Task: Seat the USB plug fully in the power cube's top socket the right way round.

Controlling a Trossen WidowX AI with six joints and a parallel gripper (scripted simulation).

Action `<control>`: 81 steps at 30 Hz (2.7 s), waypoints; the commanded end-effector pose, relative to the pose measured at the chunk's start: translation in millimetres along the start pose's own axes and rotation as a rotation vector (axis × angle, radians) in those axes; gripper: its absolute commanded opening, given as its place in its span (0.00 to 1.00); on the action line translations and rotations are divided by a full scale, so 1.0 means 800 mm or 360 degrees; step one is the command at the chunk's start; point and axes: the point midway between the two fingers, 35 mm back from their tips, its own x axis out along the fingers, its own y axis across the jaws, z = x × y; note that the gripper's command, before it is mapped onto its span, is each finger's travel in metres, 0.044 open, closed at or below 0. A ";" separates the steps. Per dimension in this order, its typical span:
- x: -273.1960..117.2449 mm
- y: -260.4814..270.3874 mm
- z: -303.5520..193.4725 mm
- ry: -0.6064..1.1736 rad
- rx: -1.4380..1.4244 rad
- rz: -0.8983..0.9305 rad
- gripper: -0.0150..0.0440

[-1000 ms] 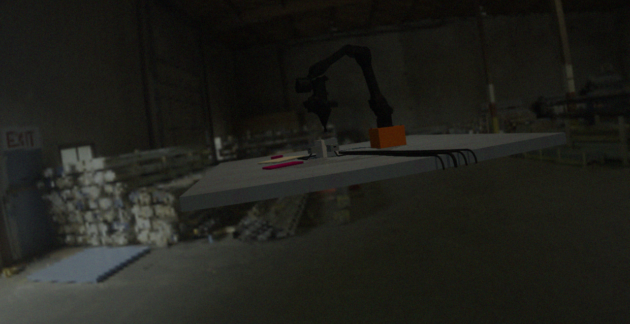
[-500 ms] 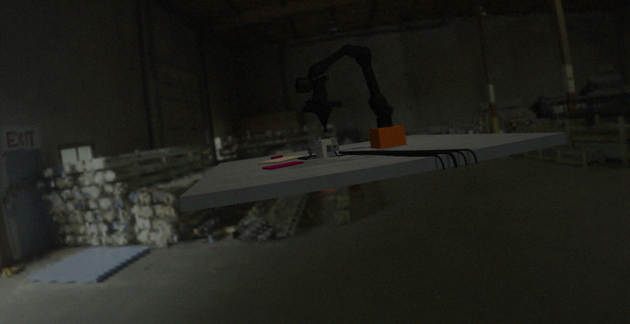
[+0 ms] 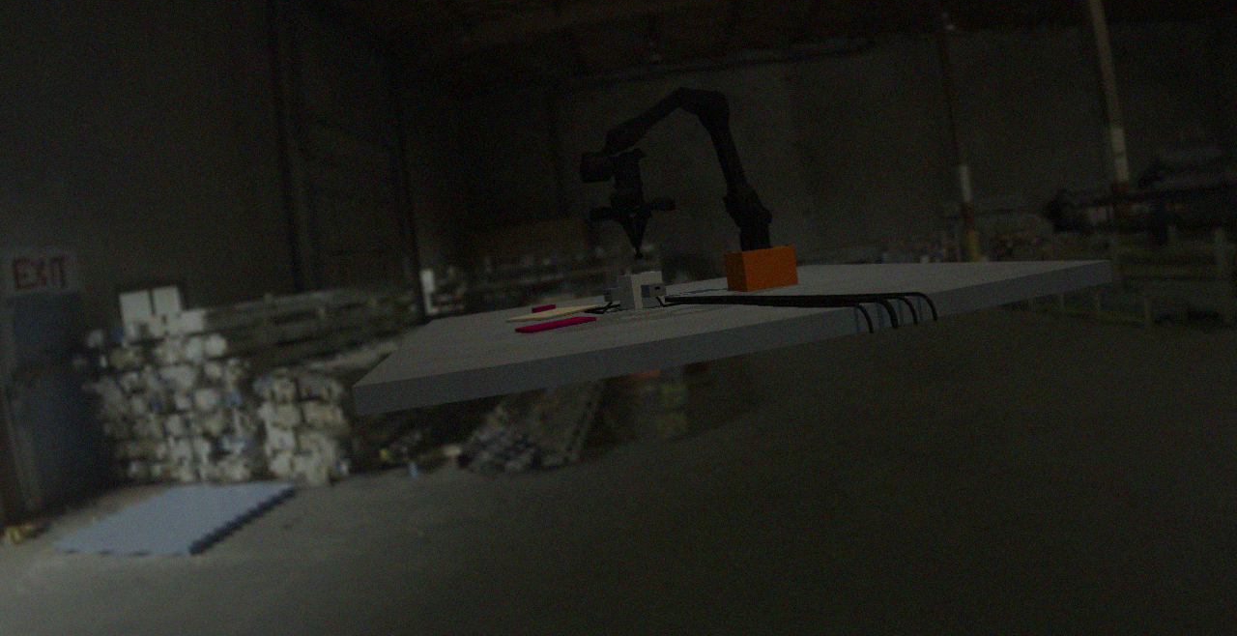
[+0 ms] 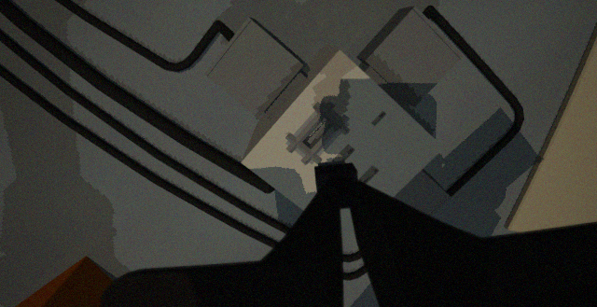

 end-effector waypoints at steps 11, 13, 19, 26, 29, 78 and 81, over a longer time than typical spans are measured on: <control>0.000 0.000 0.000 -0.0001 -0.0618 -0.0001 0.25; 0.000 0.000 0.000 0.0000 -0.0702 -0.0001 0.25; 0.000 0.000 0.000 0.0000 -0.0952 -0.0001 0.25; 0.000 0.000 0.000 0.0000 -0.1184 -0.0001 0.25; 0.000 0.000 0.000 0.0000 -0.1184 -0.0001 0.25; 0.006 0.002 0.002 -0.0037 -0.1183 0.0014 0.25; 0.006 0.002 0.002 -0.0040 -0.1184 0.0015 0.25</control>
